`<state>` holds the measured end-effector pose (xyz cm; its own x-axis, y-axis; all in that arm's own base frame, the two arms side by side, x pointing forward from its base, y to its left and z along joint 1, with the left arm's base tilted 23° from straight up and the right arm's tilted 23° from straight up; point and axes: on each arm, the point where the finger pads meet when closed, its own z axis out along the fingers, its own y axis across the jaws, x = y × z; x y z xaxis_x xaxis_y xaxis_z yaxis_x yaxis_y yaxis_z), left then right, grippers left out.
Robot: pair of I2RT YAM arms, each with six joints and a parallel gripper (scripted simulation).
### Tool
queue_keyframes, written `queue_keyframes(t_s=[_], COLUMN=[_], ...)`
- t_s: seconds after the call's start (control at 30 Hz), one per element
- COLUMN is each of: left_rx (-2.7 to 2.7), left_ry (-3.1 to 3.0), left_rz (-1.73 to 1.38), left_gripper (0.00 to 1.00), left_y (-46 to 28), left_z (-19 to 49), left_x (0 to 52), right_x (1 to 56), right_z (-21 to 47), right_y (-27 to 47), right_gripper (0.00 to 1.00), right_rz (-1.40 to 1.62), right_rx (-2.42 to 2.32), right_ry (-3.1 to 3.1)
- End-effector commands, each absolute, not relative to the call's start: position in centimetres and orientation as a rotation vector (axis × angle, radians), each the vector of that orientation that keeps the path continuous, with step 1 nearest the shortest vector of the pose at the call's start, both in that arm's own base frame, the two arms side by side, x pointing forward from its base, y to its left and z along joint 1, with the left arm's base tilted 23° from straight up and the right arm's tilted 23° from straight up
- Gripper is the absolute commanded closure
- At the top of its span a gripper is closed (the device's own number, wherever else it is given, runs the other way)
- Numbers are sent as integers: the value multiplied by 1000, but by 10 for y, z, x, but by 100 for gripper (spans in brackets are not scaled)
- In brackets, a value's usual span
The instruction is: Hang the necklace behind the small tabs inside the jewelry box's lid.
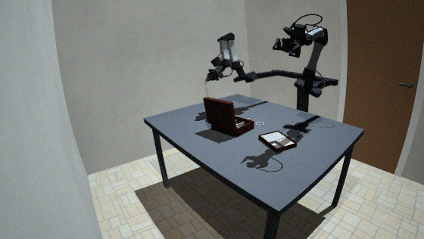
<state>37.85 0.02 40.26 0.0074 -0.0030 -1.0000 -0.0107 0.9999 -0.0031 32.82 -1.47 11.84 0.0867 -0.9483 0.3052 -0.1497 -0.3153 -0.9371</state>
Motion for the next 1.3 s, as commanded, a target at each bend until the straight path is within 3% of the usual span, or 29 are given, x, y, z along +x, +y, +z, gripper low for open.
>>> queue_keyframes(t_s=[0.0,1.27], left_rx=[-11,-11], left_ry=[1515,1515], left_rz=[17,17], left_gripper=[0,0], left_y=[2,2], left_z=[425,425], left_x=[374,374], right_x=[329,366], right_z=[118,109], right_y=[-11,79], right_gripper=[97,97], right_rz=[-1306,-1230], right_rx=[-1588,-1640], right_ry=[1114,1071])
